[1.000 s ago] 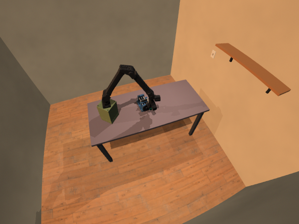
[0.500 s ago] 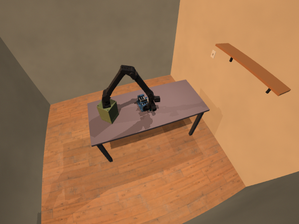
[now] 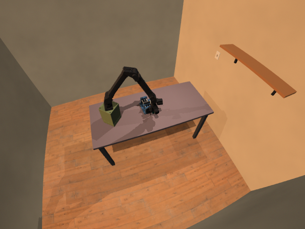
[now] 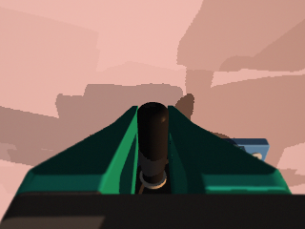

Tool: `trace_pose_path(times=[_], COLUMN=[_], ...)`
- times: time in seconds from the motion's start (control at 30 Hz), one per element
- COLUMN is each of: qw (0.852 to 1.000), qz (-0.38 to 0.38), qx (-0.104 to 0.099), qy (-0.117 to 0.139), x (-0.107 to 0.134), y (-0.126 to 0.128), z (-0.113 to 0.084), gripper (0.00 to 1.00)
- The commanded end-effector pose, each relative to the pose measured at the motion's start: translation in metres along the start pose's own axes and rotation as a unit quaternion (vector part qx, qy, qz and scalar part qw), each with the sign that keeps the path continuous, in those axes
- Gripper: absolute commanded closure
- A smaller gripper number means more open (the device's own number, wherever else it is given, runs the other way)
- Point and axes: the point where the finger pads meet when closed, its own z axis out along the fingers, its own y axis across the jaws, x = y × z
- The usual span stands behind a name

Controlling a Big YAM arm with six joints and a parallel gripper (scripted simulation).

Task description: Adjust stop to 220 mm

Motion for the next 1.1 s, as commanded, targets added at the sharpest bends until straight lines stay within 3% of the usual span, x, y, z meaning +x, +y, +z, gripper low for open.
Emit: trace_pose_path(times=[0.0,1.07], qw=[1.000,1.000], qz=[0.001,0.001], qx=[-0.003,0.003], qy=[-0.004,-0.003], x=[-0.009,-0.007], y=[-0.001,-0.023], z=[0.015,0.029], gripper=[0.94,0.94])
